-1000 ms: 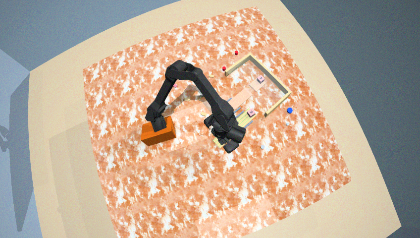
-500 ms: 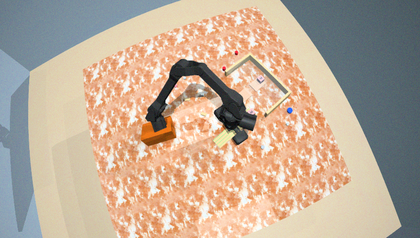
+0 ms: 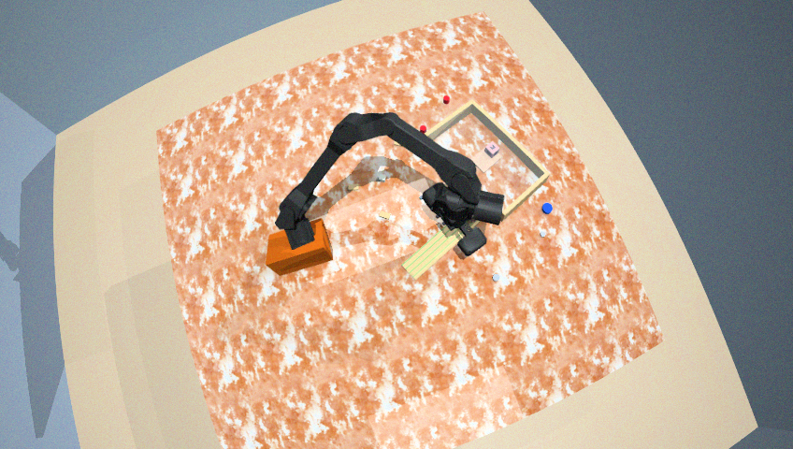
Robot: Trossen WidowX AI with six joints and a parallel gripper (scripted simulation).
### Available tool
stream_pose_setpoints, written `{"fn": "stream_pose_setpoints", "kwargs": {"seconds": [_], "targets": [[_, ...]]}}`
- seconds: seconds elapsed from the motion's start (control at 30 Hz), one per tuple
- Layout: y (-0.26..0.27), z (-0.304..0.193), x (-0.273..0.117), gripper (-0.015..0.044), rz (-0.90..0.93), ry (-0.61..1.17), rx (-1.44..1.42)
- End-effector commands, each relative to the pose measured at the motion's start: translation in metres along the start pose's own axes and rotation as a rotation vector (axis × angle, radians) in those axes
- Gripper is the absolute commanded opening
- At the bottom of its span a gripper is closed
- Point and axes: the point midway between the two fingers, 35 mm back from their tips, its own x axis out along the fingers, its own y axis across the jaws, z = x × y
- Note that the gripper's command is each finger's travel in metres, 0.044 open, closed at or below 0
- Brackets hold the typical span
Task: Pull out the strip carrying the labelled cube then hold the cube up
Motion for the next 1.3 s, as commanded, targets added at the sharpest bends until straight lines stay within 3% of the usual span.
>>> {"fn": "stream_pose_setpoints", "kwargs": {"seconds": [0.0, 0.63, 0.87, 1.27], "targets": [[0.003, 0.015, 0.0, 0.044, 0.006, -0.001, 0.001], [0.014, 0.085, -0.004, 0.044, 0.007, -0.005, -0.001], [0.013, 0.085, 0.004, 0.0256, 0.007, -0.005, -0.001], [0.014, 0.086, 0.024, 0.025, 0.007, -0.005, -0.002]]}}
